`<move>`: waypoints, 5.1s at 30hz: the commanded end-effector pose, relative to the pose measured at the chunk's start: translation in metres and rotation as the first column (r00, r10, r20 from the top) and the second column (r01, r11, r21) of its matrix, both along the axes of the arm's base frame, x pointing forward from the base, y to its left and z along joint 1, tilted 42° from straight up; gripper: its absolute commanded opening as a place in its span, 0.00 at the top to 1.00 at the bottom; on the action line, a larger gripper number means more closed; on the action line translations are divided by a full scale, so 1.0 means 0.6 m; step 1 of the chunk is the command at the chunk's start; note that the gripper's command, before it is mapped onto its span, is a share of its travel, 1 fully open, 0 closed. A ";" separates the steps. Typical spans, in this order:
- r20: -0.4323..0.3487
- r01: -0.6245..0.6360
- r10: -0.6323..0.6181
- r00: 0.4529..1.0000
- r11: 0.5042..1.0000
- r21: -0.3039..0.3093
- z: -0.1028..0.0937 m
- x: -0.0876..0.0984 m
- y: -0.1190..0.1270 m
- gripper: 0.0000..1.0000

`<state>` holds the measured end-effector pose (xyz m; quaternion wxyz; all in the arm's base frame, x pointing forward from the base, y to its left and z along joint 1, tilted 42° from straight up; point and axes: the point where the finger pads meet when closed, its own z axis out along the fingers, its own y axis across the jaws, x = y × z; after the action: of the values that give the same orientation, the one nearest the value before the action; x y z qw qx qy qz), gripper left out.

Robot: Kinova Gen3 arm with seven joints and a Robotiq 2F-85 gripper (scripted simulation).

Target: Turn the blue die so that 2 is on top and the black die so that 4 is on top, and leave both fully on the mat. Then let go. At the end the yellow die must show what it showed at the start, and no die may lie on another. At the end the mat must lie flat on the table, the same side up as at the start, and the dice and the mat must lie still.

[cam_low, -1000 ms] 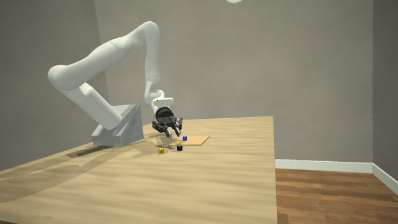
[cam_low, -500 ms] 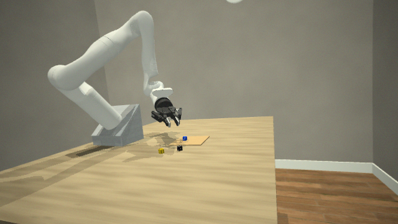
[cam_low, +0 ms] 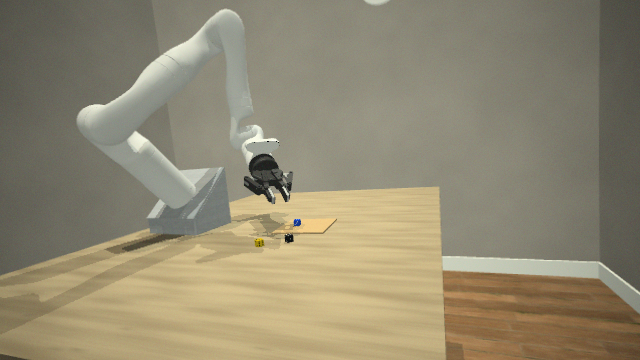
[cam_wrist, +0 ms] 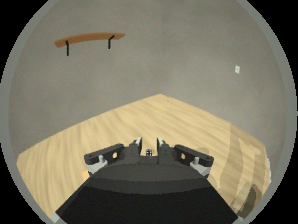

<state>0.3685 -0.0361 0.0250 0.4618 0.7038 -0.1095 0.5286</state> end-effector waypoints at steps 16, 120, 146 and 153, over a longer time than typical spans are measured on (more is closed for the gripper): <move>-0.209 0.207 -0.159 0.965 0.950 0.232 0.038 0.028 0.003 0.69; -0.304 0.664 -0.742 0.597 0.244 0.707 0.045 0.020 -0.014 0.00; 0.020 0.138 -0.996 -0.085 0.008 0.990 0.014 0.004 -0.032 0.00; 0.019 -0.088 -0.946 -0.324 0.050 0.995 0.011 0.012 -0.037 0.00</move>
<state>0.3754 -0.0600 0.0327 0.1119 0.1098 -0.9306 0.3309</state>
